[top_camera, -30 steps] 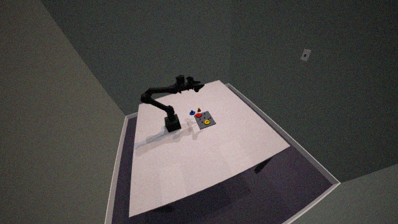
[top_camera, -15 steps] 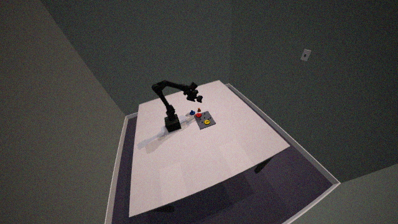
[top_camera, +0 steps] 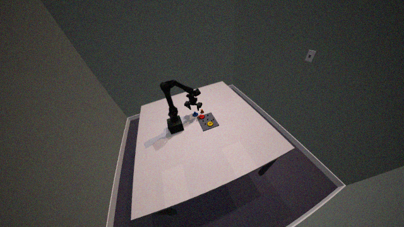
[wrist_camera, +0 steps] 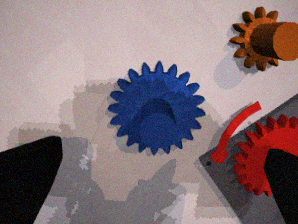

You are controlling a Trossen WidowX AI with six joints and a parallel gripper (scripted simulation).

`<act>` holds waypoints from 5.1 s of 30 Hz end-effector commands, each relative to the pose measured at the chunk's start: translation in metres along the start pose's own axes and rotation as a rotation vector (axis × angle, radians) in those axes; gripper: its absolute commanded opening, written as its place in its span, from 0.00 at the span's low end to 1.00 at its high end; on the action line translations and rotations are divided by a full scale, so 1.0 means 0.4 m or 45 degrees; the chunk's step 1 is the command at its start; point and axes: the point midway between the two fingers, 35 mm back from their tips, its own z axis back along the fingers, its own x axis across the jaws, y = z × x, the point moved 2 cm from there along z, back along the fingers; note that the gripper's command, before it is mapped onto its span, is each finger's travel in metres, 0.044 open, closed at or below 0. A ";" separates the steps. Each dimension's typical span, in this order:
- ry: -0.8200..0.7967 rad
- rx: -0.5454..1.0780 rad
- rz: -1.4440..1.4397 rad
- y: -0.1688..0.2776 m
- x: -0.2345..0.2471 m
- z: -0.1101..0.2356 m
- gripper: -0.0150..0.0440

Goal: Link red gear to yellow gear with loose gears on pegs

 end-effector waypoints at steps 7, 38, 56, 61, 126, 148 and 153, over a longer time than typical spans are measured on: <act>-0.009 0.006 0.009 0.004 0.005 -0.044 1.00; -0.010 0.007 0.009 0.006 0.006 -0.106 0.51; -0.009 0.006 0.009 -0.002 0.001 -0.085 0.25; -0.009 0.006 0.009 -0.011 -0.004 -0.055 0.25; -0.002 0.007 0.007 0.010 -0.096 0.204 0.25; 0.004 0.011 0.006 0.072 -0.193 0.140 0.25; 0.005 0.012 0.007 0.089 -0.213 0.125 0.25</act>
